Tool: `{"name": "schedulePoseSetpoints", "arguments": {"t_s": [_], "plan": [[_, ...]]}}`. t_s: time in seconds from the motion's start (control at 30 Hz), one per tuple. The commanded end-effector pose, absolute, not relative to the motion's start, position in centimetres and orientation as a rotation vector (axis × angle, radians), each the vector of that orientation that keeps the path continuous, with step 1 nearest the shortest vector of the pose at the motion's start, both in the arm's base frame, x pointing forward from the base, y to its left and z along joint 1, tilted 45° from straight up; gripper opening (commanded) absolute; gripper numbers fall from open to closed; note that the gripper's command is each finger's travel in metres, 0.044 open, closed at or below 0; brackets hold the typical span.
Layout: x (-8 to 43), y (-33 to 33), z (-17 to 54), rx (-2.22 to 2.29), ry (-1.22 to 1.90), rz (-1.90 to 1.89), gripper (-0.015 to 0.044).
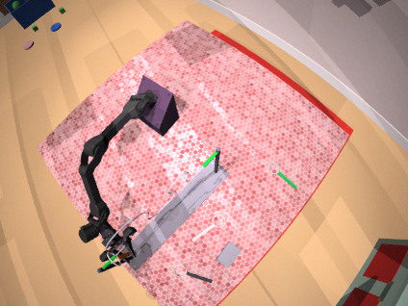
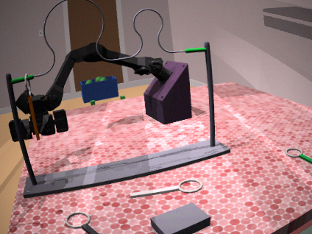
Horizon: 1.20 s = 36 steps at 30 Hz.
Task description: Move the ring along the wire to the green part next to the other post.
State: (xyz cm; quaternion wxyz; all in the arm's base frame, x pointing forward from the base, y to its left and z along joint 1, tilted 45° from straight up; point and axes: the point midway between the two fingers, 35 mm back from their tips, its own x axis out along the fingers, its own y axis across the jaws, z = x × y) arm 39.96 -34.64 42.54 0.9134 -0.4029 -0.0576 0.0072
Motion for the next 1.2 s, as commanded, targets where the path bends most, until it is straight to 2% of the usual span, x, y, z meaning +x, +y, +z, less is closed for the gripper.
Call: {"name": "schedulePoseSetpoints", "arguments": {"t_s": [0.0, 0.53, 0.93, 1.17], "plan": [[40.02, -34.76, 42.44, -0.830, -0.116, 0.012, 0.0160], [40.02, -34.76, 42.44, -0.830, -0.116, 0.012, 0.0160], [39.97, -34.66, 42.51, -0.830, -0.118, 0.015, -0.0150], [39.95, -34.48, 42.64, -0.830, -0.118, 0.015, -0.0150]]}}
